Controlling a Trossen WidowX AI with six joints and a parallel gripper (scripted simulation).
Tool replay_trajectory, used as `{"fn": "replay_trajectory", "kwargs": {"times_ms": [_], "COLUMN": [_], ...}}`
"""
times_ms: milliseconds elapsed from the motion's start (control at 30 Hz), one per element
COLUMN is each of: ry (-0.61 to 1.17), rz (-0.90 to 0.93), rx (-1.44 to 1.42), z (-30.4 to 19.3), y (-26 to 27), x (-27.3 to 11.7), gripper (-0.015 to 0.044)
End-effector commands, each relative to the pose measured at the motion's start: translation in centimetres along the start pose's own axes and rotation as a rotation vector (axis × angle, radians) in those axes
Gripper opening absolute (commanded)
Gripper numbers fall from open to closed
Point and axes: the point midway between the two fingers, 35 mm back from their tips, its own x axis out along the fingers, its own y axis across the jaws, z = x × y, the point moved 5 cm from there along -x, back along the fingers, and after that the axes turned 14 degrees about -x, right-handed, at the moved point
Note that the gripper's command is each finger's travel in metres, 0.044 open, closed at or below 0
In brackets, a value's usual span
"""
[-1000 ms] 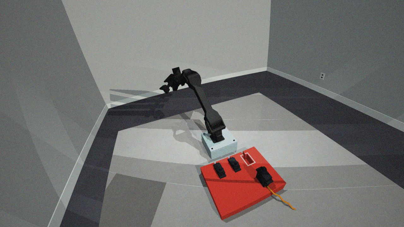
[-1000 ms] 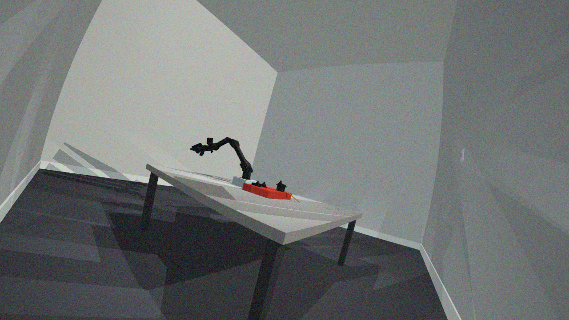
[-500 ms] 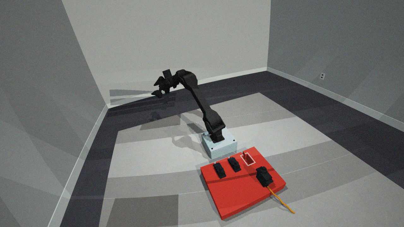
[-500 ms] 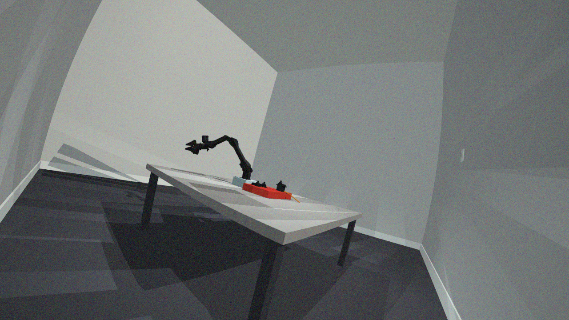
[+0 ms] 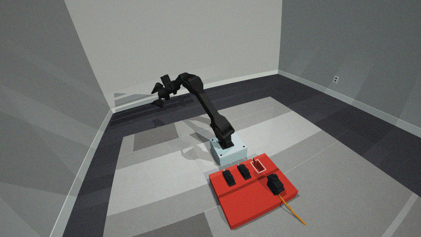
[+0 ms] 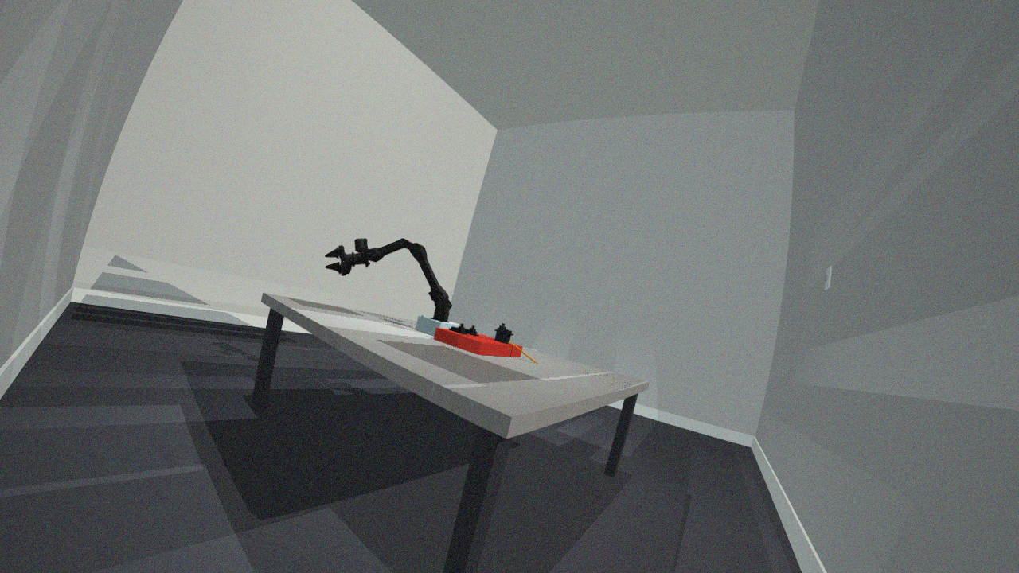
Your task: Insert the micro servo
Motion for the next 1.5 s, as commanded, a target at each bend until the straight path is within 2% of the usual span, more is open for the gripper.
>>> {"fn": "replay_trajectory", "kwargs": {"times_ms": [0,633,1467], "ry": [0.014,0.116,0.265], "rz": [-0.031,-0.143,-0.263], "rx": [-0.068,-0.311,-0.609], "z": [-1.8,-9.6,-18.9], "y": [-1.1,-5.8,-12.4], "x": [1.0,4.2,5.7], "gripper": [0.0440,0.0440,0.0440]}}
